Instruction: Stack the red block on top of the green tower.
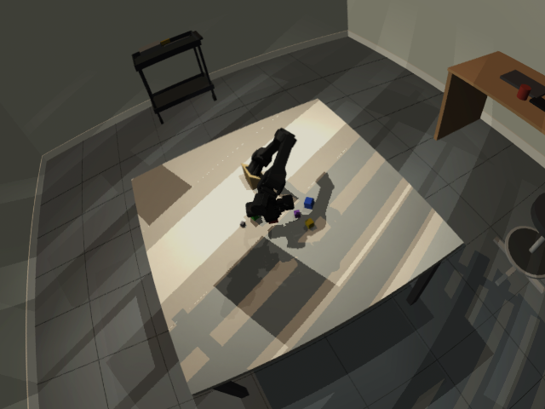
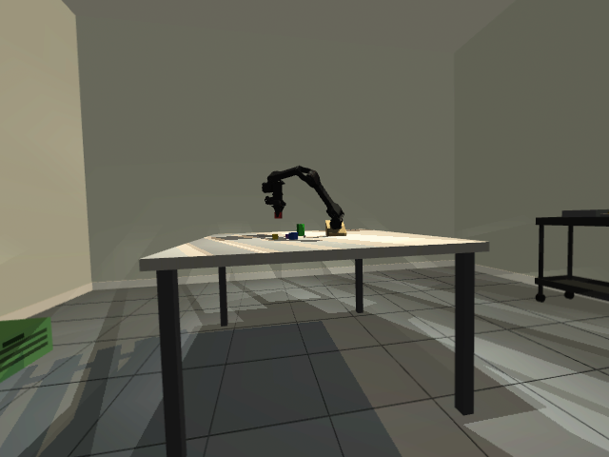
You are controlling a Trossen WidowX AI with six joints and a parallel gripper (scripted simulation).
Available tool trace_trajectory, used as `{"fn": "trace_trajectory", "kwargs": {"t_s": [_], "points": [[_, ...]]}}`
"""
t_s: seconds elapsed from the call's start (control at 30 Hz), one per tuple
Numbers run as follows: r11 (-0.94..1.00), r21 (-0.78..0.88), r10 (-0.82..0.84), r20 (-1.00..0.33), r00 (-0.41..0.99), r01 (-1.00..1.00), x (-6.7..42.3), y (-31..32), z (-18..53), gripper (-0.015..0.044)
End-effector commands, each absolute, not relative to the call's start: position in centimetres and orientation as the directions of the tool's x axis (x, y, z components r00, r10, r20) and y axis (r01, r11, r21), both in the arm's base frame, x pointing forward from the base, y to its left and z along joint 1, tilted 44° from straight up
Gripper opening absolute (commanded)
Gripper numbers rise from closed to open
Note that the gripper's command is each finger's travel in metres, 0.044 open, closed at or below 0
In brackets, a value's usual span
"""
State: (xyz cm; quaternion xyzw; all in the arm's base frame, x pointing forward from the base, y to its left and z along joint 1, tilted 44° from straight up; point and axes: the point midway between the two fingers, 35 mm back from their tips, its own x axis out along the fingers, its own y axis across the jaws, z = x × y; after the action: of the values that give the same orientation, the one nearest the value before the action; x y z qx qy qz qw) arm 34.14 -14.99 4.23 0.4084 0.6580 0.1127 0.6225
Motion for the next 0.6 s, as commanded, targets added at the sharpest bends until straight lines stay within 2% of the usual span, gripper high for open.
{"fn": "trace_trajectory", "kwargs": {"t_s": [0.0,0.57], "points": [[0.644,0.652,0.675,-0.731,0.106,0.401,32.5,-15.7,3.8,0.0],[0.649,0.637,0.665,-0.741,0.097,0.415,24.6,-16.9,1.9,0.0]]}}
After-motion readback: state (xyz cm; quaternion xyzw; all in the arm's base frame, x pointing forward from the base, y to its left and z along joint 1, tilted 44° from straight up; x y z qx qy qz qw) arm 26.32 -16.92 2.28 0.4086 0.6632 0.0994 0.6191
